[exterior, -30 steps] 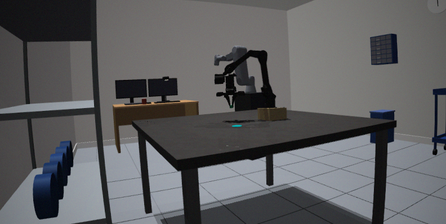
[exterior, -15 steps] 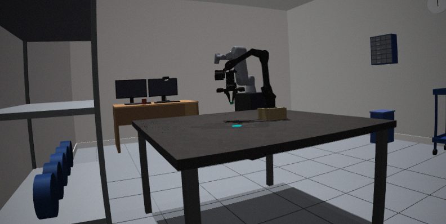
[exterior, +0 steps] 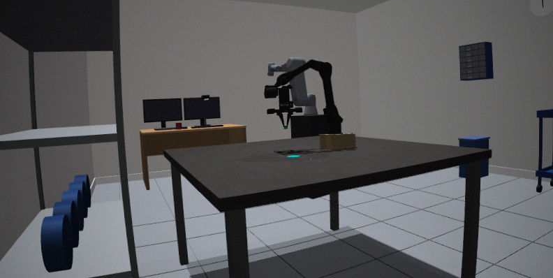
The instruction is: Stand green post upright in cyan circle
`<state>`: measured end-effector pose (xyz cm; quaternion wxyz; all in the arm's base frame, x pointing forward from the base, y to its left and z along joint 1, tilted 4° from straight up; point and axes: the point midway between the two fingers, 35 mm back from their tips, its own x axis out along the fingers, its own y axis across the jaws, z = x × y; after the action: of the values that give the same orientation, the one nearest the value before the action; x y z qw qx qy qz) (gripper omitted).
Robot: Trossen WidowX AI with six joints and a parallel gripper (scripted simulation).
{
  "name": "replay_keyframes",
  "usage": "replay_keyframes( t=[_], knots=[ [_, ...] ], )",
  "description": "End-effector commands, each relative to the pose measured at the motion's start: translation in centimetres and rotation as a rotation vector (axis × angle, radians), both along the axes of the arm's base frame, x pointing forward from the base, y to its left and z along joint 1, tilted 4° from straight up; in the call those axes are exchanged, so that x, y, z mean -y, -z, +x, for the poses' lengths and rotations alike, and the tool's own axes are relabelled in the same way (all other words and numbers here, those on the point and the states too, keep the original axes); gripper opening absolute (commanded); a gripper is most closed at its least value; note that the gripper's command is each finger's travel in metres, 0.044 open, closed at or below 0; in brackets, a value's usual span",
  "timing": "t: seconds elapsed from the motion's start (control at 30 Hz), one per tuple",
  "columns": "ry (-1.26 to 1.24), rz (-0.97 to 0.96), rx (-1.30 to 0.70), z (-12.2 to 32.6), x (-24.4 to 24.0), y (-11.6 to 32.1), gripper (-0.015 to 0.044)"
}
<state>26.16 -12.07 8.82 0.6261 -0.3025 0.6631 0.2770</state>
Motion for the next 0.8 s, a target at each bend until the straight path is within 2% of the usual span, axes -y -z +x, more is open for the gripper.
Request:
replay_keyframes(
  t=[0.0,0.77],
  knots=[
    [-0.020,0.009,0.003,1.0,-0.9,-0.1,0.0022],
    [-0.080,0.017,0.002,4.5,-5.1,-0.4,0.0022]
  ],
)
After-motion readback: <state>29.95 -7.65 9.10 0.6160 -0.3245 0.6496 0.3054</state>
